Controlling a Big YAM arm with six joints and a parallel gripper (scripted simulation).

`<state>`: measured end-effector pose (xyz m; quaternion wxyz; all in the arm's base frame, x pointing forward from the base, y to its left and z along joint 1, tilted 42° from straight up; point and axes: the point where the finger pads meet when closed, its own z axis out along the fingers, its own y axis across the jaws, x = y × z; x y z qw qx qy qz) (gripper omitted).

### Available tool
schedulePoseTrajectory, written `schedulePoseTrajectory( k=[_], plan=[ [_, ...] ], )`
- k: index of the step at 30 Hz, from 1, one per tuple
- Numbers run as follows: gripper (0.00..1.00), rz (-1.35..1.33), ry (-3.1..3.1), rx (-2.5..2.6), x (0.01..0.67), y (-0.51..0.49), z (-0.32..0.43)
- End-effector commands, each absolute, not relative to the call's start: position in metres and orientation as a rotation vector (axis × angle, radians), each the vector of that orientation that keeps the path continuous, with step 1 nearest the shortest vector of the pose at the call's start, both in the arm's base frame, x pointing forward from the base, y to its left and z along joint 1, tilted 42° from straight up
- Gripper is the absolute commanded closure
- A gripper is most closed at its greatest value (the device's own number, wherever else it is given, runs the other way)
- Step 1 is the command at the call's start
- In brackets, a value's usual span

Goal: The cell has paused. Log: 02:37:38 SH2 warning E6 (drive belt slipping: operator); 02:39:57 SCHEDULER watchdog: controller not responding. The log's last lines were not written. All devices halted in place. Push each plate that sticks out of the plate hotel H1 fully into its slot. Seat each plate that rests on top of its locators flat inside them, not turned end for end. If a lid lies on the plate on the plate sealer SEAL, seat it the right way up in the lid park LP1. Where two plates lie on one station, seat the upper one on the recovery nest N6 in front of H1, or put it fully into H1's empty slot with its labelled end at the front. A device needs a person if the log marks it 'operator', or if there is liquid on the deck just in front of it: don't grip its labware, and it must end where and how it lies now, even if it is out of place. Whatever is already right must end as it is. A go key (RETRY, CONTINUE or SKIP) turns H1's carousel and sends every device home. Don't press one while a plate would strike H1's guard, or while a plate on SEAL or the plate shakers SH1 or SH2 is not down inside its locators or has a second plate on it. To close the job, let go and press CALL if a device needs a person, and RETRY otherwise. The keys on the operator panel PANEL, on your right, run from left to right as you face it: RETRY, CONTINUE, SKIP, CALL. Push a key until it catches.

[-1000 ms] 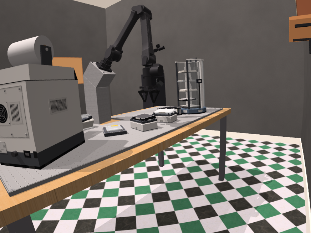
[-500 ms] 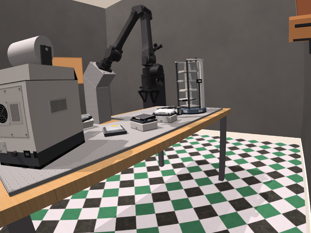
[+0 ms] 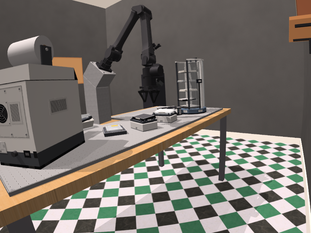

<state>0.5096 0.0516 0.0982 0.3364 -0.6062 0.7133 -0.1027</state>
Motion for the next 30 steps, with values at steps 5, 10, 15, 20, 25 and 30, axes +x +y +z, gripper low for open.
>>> schedulePoseTrajectory(
  k=[5, 10, 15, 20, 25, 30],
  plan=[
    [0.0, -0.284, 1.844, -1.563, 0.517, 0.052, 0.107],
    [0.0, -0.284, 1.844, -1.563, 0.517, 0.052, 0.107],
    [0.0, -0.284, 1.844, -1.563, 0.517, 0.052, 0.107],
    [0.0, -0.302, 1.819, -1.541, 0.519, 0.054, 0.123],
    [0.0, -0.285, 1.856, -1.556, 0.5, 0.042, 0.121],
    [0.0, -0.289, 1.849, -1.564, 0.492, 0.039, 0.13]
  ],
)
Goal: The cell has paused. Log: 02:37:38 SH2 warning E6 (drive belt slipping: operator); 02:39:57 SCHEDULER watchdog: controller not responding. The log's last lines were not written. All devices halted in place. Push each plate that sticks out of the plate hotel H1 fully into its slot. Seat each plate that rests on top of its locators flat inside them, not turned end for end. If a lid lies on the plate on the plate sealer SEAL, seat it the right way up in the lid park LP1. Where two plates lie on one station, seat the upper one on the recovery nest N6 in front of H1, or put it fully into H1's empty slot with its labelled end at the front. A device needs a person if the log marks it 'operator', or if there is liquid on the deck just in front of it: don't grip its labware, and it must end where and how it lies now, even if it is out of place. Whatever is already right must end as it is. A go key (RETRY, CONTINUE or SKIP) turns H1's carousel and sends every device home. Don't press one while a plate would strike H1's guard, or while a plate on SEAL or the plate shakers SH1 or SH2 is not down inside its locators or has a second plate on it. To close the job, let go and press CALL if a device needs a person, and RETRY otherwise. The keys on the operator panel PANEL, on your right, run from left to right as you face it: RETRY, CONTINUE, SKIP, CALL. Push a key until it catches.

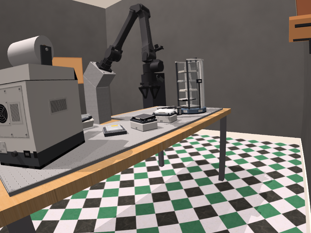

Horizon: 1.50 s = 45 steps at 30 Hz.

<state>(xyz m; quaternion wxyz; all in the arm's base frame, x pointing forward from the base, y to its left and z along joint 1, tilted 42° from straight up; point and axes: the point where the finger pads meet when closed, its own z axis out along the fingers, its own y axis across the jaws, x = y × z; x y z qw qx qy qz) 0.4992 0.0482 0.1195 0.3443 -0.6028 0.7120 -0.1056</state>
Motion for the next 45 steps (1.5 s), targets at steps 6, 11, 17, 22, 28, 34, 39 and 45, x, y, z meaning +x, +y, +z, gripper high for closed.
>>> schedulePoseTrajectory(
  k=[6, 11, 17, 22, 28, 34, 39, 45],
  plan=[
    [0.0, -0.289, 1.849, -1.564, 0.485, 0.036, 0.138],
    [0.0, -0.297, 1.841, -1.56, 0.481, 0.033, 0.153],
    [0.0, -0.294, 1.844, -1.562, 0.469, 0.029, 0.163],
    [0.0, -0.292, 1.845, -1.563, 0.464, 0.027, 0.168],
    [0.0, -0.299, 1.839, -1.56, 0.457, 0.023, 0.182],
    [0.0, -0.267, 1.86, -1.583, 0.458, 0.027, 0.166],
    [0.0, -0.232, 1.914, -1.466, 0.452, 0.043, 0.181],
    [0.0, -0.136, 2.047, -1.264, 0.446, 0.062, 0.182]
  ],
)
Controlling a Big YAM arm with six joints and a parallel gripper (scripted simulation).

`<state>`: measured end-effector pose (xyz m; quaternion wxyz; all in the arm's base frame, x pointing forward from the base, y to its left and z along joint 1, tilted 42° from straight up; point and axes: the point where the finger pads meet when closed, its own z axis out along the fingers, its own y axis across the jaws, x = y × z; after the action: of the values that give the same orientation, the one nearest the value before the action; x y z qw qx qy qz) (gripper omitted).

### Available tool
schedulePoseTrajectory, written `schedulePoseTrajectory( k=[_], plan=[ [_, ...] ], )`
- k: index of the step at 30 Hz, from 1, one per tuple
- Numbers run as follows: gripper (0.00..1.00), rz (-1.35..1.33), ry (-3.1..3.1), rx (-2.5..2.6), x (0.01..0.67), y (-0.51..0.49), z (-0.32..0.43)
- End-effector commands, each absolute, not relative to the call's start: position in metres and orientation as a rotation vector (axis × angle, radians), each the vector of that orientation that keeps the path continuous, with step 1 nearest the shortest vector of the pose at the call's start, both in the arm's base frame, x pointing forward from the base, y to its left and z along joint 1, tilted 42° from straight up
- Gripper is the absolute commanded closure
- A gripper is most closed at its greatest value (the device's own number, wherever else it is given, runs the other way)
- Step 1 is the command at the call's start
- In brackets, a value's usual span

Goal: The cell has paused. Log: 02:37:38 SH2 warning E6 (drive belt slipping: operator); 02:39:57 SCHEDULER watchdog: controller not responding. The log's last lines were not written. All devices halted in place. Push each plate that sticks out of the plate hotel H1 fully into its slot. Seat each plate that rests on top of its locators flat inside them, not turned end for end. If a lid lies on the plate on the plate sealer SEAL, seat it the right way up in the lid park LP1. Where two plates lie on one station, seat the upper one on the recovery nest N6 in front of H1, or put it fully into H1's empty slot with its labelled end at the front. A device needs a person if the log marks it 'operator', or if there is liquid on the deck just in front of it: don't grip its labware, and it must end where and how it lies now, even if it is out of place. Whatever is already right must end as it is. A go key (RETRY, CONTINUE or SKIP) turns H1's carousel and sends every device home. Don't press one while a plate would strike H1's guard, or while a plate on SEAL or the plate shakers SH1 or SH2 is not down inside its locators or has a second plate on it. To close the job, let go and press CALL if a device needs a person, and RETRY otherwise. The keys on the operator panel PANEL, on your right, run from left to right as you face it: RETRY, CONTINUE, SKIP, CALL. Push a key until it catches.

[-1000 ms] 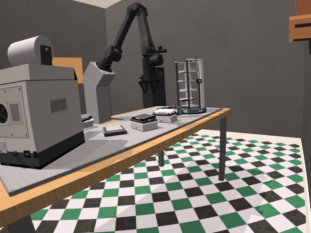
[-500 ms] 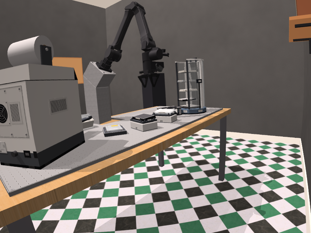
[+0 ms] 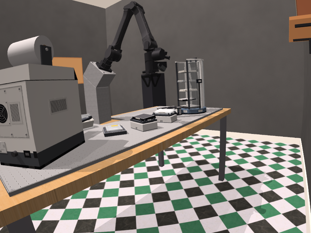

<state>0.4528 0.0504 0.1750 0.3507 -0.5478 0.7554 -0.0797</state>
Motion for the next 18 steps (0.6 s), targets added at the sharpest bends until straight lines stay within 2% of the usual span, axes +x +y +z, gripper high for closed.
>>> schedulePoseTrajectory(
  k=[1, 18],
  plan=[
    [0.0, -0.121, 2.066, -1.229, 0.446, 0.065, 0.183],
    [0.0, 0.11, 2.275, -0.672, 0.446, 0.115, 0.209]
  ],
)
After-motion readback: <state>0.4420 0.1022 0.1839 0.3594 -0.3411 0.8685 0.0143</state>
